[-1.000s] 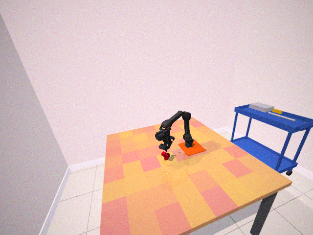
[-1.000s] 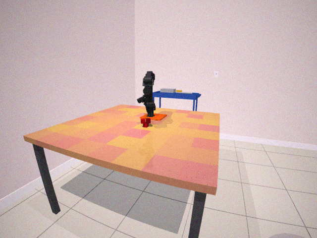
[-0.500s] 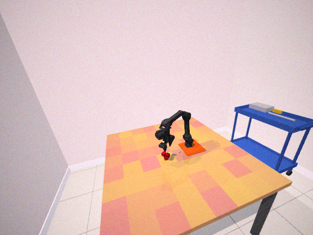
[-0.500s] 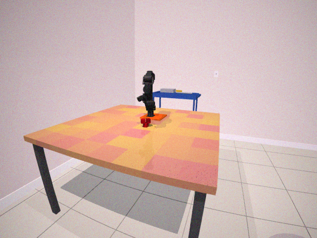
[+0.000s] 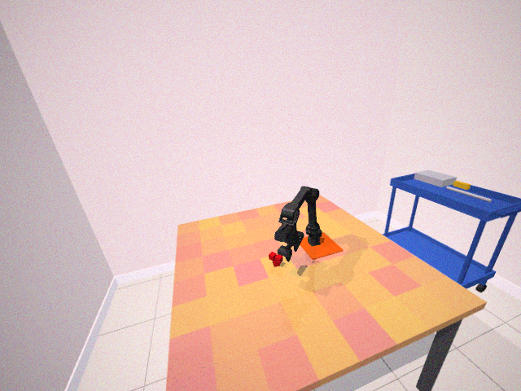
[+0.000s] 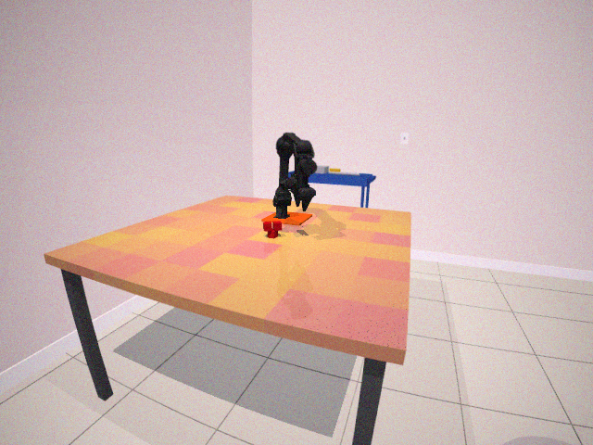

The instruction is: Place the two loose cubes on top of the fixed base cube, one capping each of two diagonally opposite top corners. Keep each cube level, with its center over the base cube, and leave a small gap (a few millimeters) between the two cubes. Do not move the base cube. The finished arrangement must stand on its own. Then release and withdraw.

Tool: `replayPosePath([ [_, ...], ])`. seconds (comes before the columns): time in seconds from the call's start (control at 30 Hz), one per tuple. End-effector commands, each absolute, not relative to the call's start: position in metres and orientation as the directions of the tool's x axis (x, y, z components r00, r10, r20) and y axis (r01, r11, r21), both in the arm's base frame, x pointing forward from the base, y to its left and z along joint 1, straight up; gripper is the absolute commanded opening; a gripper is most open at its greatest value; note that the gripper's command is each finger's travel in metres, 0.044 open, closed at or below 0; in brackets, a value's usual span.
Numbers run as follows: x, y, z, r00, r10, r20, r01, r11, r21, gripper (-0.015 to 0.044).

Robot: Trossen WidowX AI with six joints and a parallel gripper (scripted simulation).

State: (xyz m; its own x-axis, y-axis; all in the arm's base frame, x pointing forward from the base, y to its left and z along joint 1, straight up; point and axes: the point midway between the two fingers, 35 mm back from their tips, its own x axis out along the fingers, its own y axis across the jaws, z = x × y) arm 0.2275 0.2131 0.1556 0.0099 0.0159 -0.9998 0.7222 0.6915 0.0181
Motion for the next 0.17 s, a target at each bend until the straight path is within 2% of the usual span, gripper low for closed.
replayPosePath([
  [0.0,0.2243,0.2196,0.158,0.012,0.02,-1.0,0.737,0.675,0.022,0.04],
  [0.13,0.2243,0.2196,0.158,0.012,0.02,-1.0,0.737,0.675,0.022,0.04],
])
